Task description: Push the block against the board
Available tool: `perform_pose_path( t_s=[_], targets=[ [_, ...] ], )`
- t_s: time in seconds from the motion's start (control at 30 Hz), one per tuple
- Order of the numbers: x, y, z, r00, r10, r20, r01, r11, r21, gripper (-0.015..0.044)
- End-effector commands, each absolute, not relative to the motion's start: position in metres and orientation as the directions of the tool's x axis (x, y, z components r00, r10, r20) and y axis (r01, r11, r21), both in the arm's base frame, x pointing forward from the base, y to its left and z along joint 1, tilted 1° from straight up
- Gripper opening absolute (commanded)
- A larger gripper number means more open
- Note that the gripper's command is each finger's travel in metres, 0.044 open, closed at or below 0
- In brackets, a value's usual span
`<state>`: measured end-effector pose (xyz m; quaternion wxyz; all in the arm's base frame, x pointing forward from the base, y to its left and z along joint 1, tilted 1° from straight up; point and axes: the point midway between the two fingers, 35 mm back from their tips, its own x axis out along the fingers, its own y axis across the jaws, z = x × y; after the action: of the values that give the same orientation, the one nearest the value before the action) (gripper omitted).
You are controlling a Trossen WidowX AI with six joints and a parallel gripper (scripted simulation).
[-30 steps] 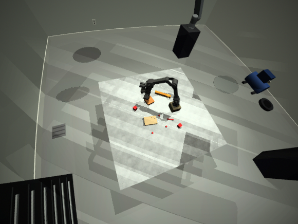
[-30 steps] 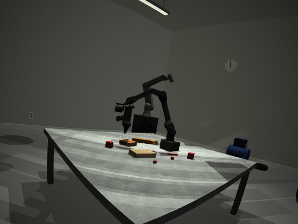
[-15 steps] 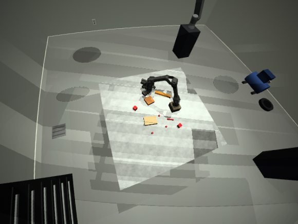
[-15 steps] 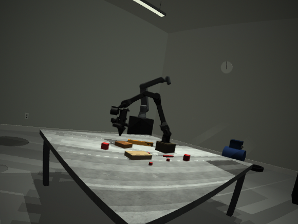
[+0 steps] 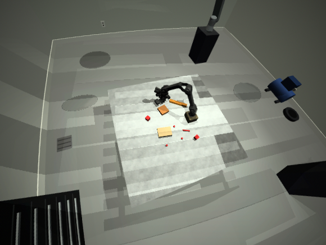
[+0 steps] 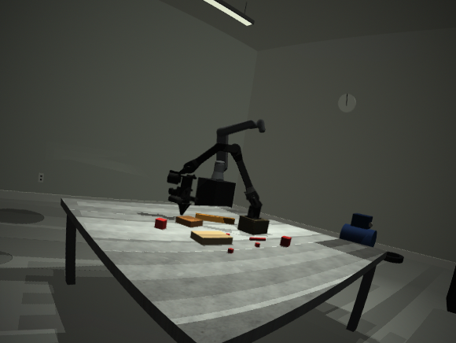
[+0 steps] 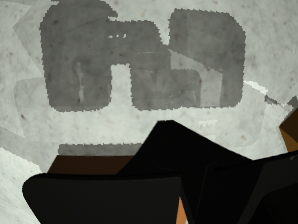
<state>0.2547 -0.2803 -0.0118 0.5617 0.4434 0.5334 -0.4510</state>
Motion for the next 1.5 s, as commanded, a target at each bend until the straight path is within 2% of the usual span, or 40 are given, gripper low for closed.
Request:
perform_pose_path(
  t_s=[0.0,1.47],
  targets=[
    [0.25,-0.276,-0.03,0.005,-0.017,-1.0,0.981,0.194,0.002,0.0],
    [0.246,-0.231,-0.031,0.005,-0.013,-1.0,0.981,0.194,0.002,0.0]
  ],
)
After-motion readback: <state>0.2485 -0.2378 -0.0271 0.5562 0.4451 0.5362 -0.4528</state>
